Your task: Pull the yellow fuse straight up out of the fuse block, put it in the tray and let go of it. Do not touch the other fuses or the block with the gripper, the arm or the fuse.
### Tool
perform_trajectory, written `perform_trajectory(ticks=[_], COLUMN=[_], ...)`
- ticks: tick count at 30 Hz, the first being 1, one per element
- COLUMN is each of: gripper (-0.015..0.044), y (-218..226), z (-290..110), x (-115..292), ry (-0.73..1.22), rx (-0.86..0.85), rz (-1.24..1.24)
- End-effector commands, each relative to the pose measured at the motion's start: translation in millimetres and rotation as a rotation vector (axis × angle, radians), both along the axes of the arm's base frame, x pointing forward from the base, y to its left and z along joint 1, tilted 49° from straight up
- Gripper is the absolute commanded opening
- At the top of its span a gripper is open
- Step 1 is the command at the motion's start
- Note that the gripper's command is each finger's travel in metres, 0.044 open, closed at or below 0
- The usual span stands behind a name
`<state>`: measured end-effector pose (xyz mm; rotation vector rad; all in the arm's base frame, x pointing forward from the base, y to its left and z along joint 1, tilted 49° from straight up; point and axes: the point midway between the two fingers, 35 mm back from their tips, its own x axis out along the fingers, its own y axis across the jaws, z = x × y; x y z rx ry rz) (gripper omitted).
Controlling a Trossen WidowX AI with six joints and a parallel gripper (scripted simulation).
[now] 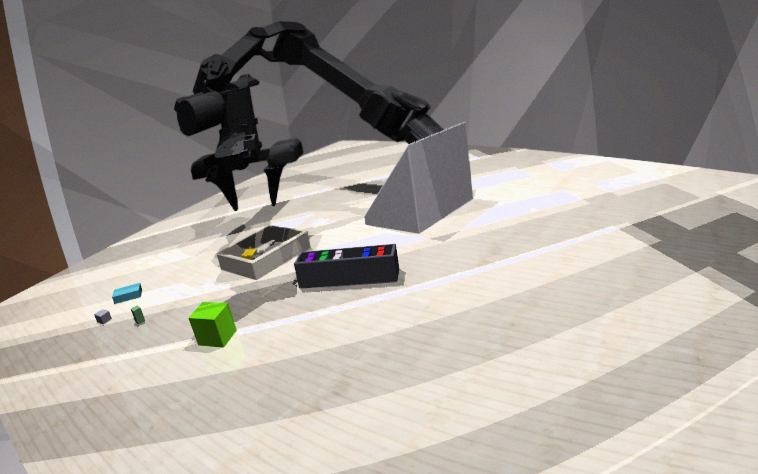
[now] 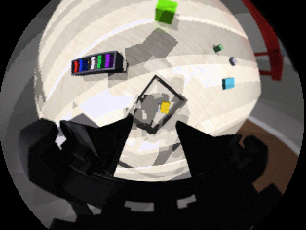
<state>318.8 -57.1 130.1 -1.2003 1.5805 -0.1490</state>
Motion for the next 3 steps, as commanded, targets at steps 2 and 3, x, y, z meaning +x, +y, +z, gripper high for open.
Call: perform_trajectory(ticks=[2,3], gripper=[0.0330,0.0330], y=[0.0,0.0], z=[-0.2,-0.2], x=[-0.1,-0.1], ry=[0.001,0.001], rx=[0.000,0.000], rz=[0.000,0.000])
